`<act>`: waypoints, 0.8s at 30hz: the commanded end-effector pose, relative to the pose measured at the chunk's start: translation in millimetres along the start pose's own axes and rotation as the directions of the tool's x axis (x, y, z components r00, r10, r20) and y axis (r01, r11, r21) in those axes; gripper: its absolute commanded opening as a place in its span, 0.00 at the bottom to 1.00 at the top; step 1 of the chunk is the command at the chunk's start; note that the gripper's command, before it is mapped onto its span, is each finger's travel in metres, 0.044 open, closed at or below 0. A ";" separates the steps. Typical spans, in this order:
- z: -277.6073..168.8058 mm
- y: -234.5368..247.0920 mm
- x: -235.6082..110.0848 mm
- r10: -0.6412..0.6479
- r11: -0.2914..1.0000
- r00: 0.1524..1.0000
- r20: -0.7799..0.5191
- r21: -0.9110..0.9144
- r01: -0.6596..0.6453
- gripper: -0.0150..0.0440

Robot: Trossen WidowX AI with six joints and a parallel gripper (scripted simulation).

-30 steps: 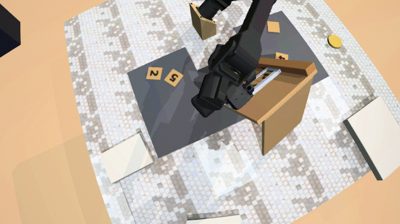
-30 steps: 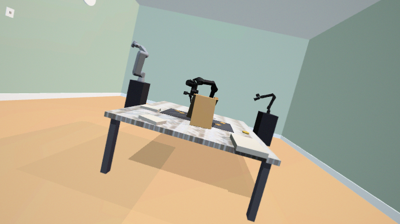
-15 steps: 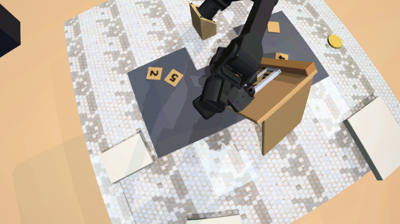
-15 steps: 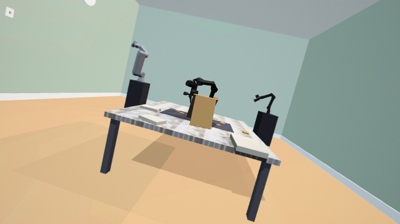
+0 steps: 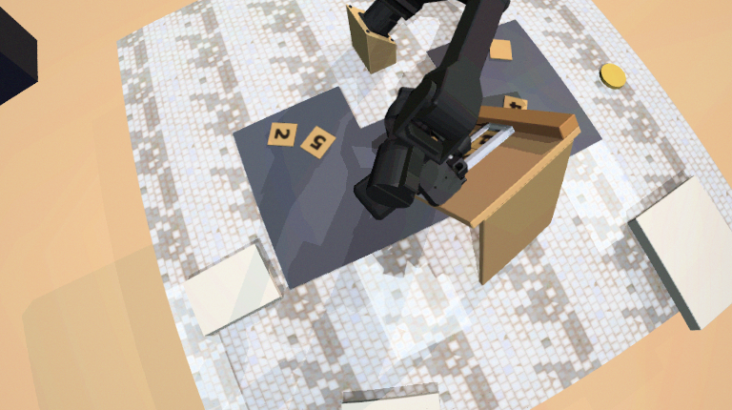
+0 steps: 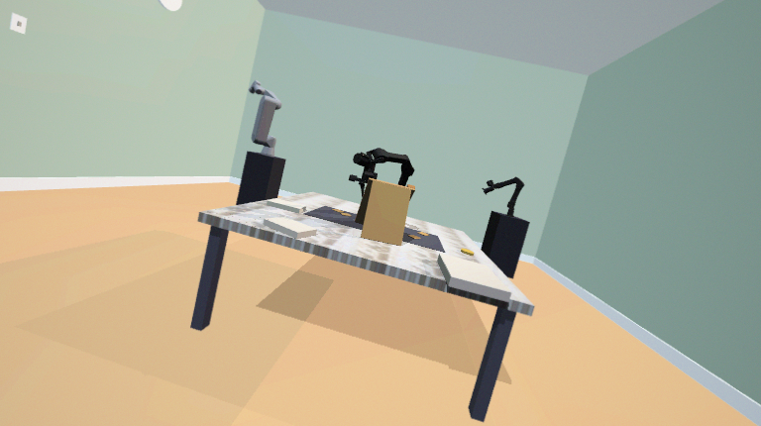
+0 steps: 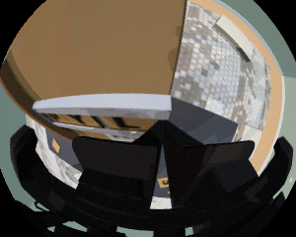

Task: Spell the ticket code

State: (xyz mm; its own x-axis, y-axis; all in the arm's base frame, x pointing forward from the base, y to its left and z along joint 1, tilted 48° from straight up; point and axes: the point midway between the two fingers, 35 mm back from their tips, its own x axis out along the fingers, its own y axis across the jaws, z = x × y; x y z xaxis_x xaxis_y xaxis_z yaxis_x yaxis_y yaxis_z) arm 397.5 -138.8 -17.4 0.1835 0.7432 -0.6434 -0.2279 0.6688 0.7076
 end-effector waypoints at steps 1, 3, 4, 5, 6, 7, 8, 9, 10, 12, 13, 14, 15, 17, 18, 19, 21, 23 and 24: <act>-0.2 2.5 -0.4 0.004 1.000 1.000 0.003 0.004 -0.004 0.25; -0.3 3.2 -0.4 0.004 1.000 1.000 0.003 0.004 -0.004 0.25; -0.3 3.5 -0.4 0.004 1.000 1.000 0.003 0.004 -0.004 0.25; -0.3 3.8 -0.4 0.004 1.000 1.000 0.003 0.004 -0.004 0.25; -0.3 4.2 -0.3 0.004 1.000 1.000 0.003 0.004 -0.004 0.25; -0.3 4.5 -0.3 0.004 1.000 1.000 0.003 0.004 -0.004 0.25; -0.3 4.8 -0.2 0.004 1.000 1.000 0.003 0.004 -0.004 0.25; -0.3 5.2 -0.1 0.004 1.000 1.000 0.003 0.004 -0.004 0.25; -0.3 5.5 -0.1 0.004 1.000 1.000 0.003 0.004 -0.004 0.25; -0.3 6.2 0.1 0.005 1.000 1.000 0.003 0.004 -0.005 0.25; -0.3 6.5 0.2 0.005 1.000 1.000 0.003 0.004 -0.005 0.25; -0.3 6.8 0.3 0.005 1.000 1.000 0.003 0.004 -0.005 0.25; -0.3 7.2 0.3 0.005 1.000 1.000 0.003 0.004 -0.005 0.25; -0.3 7.8 0.5 0.005 1.000 1.000 0.003 0.004 -0.005 0.25; -0.3 8.2 0.6 0.005 1.000 1.000 0.003 0.004 -0.005 0.25; -0.3 8.5 0.7 0.005 1.000 1.000 0.003 0.004 -0.005 0.25; -0.3 9.2 0.8 0.005 1.000 1.000 0.003 0.004 -0.005 0.25; -0.3 9.8 1.0 0.005 1.000 1.000 0.003 0.004 -0.005 0.25; -0.3 10.1 1.0 0.005 1.000 1.000 0.003 0.004 -0.005 0.25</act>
State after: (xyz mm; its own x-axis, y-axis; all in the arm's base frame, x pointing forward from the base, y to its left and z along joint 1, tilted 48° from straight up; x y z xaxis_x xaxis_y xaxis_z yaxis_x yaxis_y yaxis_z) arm 395.7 -134.2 -11.9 0.1853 0.7422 -0.6441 -0.2291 0.6700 0.7061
